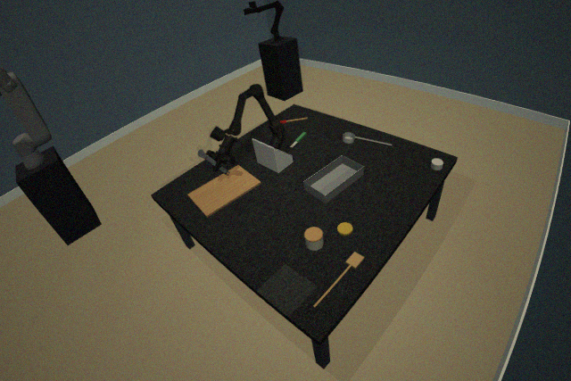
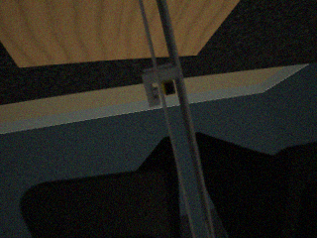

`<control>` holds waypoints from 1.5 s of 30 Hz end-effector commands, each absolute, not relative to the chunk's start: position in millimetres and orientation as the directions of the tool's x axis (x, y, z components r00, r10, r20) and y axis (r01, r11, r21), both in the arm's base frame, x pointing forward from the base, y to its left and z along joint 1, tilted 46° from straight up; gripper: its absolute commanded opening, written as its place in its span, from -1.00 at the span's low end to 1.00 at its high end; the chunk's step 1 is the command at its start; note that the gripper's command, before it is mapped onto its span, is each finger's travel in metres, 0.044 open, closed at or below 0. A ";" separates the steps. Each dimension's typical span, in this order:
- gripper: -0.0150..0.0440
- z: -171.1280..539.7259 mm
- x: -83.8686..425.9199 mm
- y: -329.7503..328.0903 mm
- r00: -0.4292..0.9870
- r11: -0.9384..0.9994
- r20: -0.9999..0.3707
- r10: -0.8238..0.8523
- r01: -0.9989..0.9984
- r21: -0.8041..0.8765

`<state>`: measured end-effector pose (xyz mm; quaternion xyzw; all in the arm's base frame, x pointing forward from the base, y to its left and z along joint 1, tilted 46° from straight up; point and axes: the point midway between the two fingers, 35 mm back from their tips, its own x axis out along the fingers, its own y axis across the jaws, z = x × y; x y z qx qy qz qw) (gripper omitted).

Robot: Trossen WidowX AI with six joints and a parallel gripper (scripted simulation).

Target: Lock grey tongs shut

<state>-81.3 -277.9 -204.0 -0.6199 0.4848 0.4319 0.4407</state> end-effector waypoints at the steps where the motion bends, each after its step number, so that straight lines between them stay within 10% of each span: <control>1: -1.00 -193.4 -82.0 -279.6 0.154 -0.155 -0.945 -0.288 -0.982 -0.113; 45: -1.00 -173.4 -80.5 -272.1 0.144 -0.171 -0.901 -0.408 -0.982 -0.080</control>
